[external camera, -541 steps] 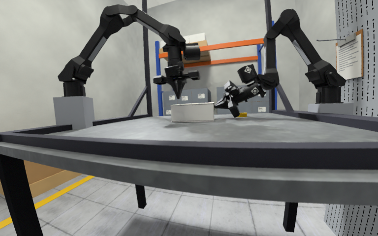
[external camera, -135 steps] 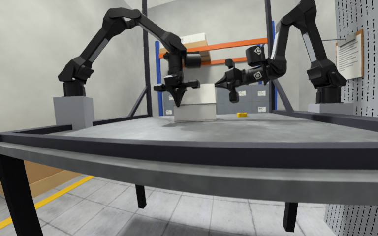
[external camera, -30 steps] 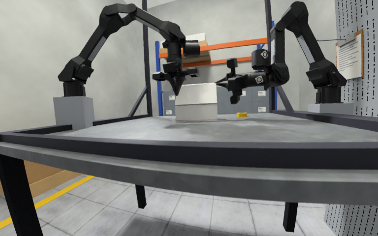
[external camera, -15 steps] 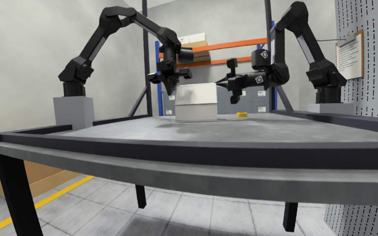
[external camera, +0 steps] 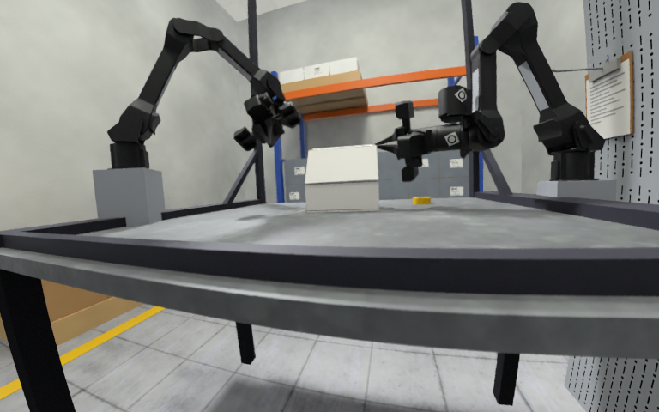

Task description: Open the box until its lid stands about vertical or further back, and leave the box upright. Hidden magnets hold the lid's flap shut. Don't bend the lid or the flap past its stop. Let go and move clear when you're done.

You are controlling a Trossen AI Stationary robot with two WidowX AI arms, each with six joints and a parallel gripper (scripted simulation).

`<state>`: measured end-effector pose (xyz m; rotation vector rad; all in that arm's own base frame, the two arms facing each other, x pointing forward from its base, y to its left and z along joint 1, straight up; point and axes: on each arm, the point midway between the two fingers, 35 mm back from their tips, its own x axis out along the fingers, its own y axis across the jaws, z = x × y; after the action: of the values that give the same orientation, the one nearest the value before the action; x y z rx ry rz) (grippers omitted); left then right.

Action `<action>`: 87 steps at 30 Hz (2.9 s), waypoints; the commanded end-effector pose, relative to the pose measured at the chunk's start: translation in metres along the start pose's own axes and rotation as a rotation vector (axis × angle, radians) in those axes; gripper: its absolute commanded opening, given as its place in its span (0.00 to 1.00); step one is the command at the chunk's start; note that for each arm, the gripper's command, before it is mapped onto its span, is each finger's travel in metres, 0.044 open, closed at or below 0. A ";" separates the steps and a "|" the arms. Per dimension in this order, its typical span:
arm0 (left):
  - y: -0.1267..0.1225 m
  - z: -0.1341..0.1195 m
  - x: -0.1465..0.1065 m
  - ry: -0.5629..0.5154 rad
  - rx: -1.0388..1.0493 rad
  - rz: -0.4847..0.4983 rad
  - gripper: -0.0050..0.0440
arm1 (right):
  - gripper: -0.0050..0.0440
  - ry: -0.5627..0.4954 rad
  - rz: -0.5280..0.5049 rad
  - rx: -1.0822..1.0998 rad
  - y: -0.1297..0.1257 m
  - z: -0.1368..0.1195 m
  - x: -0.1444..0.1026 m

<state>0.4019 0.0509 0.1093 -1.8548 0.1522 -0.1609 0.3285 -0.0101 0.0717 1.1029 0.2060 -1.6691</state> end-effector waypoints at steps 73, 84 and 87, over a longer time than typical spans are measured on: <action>-0.005 -0.001 0.000 0.006 0.006 -0.012 0.12 | 1.00 -0.009 0.025 0.034 -0.015 -0.100 -0.012; -0.005 -0.001 0.000 0.006 0.006 -0.012 0.12 | 0.90 -0.018 0.022 0.025 -0.010 -0.104 -0.007; -0.005 -0.001 0.000 0.006 0.006 -0.012 0.12 | 0.76 -0.018 0.022 0.025 -0.007 -0.105 -0.007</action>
<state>0.4019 0.0509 0.1093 -1.8548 0.1522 -0.1609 0.3730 0.0619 0.0099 1.0854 0.1664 -1.6769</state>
